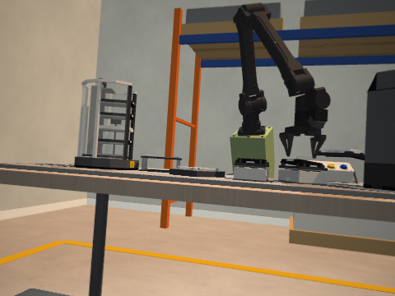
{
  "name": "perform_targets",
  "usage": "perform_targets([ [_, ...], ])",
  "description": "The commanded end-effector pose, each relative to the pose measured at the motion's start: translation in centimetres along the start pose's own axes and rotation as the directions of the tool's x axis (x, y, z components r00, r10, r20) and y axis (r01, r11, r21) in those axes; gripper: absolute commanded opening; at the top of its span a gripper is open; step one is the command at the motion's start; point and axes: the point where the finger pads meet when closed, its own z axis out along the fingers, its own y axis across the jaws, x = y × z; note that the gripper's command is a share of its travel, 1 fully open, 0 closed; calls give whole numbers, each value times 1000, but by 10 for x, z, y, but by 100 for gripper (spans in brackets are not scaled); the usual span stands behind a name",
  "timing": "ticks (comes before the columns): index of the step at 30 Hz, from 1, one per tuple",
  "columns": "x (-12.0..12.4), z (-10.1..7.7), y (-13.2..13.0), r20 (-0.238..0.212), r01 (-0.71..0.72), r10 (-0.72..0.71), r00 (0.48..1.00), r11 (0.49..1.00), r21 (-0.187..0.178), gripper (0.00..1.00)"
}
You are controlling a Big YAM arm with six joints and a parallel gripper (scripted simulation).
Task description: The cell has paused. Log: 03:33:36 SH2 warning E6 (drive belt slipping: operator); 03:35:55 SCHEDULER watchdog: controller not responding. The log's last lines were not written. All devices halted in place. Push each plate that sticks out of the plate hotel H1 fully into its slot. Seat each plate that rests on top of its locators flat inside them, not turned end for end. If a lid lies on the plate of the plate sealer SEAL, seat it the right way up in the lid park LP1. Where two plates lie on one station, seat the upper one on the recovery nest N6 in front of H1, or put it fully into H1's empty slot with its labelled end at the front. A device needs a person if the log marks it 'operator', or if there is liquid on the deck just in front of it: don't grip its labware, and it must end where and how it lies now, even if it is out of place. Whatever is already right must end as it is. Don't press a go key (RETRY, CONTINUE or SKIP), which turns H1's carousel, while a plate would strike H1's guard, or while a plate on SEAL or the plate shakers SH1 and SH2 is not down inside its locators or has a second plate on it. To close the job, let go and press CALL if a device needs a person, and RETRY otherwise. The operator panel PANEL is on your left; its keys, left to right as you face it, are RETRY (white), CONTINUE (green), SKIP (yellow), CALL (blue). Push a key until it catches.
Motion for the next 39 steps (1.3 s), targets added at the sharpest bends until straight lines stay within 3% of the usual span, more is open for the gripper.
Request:
perform_targets([
  [1, 0, 9, 0, -2, 0, 0, 1000, 1000, -2, 100],
  [15, 2, 29, -3, -6, 1, -1, 1000, 1000, 0, 100],
  [39, 4, 31, -2, -7, 0, 0, 1000, 1000, -1, 100],
])
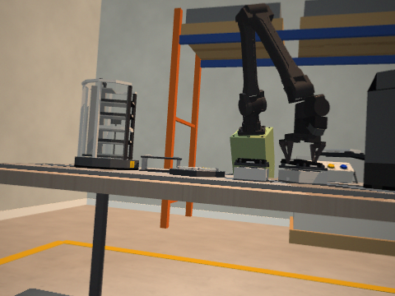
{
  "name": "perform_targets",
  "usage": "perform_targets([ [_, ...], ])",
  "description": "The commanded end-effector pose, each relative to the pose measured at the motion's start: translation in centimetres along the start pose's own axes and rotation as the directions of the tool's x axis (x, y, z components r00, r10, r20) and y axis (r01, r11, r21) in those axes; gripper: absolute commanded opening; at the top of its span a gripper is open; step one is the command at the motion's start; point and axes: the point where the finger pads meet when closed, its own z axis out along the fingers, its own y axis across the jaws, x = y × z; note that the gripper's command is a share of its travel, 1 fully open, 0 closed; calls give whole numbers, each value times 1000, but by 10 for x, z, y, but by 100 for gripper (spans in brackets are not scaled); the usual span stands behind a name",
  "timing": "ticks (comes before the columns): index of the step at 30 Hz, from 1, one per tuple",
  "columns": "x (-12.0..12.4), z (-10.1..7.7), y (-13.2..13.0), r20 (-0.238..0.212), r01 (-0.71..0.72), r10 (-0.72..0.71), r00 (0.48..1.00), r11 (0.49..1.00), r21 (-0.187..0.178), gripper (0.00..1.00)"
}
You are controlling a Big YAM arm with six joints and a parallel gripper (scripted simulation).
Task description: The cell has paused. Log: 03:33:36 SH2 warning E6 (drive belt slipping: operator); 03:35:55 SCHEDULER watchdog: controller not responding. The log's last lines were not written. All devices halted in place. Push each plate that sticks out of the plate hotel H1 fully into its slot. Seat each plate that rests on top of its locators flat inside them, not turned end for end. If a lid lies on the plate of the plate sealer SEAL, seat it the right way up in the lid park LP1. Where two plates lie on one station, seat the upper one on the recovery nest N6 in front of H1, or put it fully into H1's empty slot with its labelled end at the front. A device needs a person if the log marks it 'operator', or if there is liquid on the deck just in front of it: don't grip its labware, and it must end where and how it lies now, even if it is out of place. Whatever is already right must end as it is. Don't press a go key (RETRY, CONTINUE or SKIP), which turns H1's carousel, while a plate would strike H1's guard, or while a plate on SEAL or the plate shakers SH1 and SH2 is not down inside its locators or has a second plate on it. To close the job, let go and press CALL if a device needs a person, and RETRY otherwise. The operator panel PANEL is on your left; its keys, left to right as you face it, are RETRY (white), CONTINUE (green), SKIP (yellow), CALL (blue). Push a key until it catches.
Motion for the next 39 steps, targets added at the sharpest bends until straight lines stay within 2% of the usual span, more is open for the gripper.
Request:
perform_targets([
  [1, 3, 8, -2, -8, 0, 0, 1000, 1000, -1, 100],
  [14, -1, 7, -3, -2, -3, 3, 1000, 1000, -1, 100],
  [22, -1, 6, -1, -2, 0, 0, 1000, 1000, -2, 84],
  [39, 0, 6, -1, -2, 1, -1, 1000, 1000, -2, 84],
])
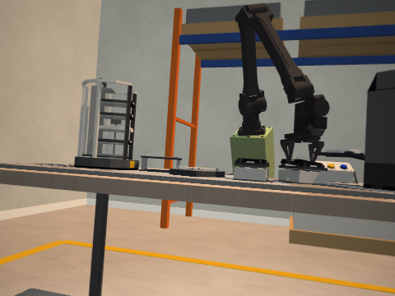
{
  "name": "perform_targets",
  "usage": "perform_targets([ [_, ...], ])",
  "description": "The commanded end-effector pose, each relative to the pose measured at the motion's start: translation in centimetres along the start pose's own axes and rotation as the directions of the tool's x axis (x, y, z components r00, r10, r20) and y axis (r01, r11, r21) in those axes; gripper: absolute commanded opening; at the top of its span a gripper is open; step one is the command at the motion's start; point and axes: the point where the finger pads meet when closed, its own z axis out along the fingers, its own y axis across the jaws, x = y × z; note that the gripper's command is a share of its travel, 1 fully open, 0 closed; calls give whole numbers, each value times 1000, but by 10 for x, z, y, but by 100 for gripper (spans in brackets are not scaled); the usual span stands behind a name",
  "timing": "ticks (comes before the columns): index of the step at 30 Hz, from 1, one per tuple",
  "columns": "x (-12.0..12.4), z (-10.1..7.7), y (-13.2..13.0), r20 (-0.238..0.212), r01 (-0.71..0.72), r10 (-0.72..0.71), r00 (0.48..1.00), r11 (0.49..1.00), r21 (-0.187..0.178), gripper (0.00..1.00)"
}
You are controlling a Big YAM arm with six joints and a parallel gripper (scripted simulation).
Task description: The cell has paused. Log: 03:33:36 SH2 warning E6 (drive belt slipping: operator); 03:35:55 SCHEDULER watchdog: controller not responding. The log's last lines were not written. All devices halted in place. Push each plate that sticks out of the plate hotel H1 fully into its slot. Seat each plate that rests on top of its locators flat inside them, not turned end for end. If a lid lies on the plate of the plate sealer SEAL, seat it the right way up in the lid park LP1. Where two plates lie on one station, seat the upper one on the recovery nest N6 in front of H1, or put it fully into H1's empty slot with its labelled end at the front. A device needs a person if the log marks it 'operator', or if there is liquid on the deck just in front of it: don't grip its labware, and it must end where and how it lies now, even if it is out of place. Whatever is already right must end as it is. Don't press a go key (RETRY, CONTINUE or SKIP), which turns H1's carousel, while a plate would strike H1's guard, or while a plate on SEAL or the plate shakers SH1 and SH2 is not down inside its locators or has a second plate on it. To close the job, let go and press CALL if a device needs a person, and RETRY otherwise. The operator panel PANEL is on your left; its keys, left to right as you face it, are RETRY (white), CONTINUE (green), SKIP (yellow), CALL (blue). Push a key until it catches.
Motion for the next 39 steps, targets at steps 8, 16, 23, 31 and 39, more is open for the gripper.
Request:
perform_targets([
  [8, -1, 6, 0, -1, 1, -1, 1000, 1000, -3, 84],
  [16, -3, -4, -2, 6, -1, 1, 1000, 1000, -4, 84],
  [23, -3, -7, -2, 4, 0, 0, 1000, 1000, -4, 84],
  [31, -3, -10, 0, 7, 0, 0, 1000, 1000, -5, 84],
  [39, -3, -12, 3, 7, 1, -1, 1000, 1000, -7, 84],
])
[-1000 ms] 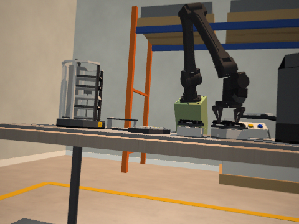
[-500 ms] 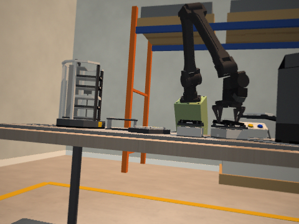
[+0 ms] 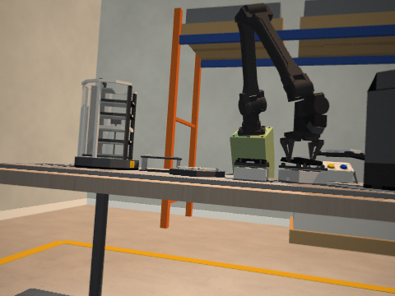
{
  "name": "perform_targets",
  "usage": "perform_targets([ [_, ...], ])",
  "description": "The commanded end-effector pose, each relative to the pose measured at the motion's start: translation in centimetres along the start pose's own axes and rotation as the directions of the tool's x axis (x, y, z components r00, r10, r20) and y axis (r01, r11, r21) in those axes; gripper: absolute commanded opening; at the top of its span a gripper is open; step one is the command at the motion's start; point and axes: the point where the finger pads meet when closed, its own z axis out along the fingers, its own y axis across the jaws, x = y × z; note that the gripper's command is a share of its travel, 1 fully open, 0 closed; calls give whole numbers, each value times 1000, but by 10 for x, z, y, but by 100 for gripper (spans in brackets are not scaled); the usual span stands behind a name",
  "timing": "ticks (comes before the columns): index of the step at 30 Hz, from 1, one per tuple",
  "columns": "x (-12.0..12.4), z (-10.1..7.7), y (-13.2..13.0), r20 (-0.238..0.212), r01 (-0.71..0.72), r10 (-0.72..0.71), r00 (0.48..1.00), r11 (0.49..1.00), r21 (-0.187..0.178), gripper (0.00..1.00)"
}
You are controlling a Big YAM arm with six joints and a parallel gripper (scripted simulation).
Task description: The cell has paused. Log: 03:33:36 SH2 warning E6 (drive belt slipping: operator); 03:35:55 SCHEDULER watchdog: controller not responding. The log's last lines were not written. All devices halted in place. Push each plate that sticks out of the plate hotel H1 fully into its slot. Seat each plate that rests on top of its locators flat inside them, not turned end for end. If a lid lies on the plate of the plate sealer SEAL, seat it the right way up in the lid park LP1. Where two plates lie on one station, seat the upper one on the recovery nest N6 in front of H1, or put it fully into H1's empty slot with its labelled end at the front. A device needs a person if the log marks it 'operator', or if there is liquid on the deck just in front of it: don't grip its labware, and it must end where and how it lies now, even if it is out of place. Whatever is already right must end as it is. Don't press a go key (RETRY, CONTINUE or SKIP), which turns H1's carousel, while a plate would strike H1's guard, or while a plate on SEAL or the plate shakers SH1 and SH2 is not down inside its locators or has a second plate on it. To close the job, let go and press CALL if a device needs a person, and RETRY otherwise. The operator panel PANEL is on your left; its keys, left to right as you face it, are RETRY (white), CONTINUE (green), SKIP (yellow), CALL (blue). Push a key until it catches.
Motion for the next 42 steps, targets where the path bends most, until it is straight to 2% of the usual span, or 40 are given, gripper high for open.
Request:
perform_targets([
  [1, -2, -6, 5, 4, 2, -2, 1000, 1000, -6, 84],
  [3, 0, -3, 3, -4, 1, -1, 1000, 1000, -4, 84],
  [7, -4, -10, 3, 11, -2, 2, 1000, 1000, -6, 84],
  [12, -2, -8, 4, 2, 1, -1, 1000, 1000, -5, 84],
  [16, -5, -13, 3, 13, -2, 2, 1000, 1000, -6, 84],
  [19, -4, -12, 4, 11, 0, 0, 1000, 1000, -6, 84],
  [20, 1, -5, 5, -11, 5, -5, 1000, 1000, -3, 84],
  [27, -5, -16, 3, 14, -3, 3, 1000, 1000, -5, 84],
  [31, -4, -13, 4, 5, 1, -1, 1000, 1000, -4, 84],
  [42, -9, -21, 3, 21, -3, 3, 1000, 1000, -5, 84],
])
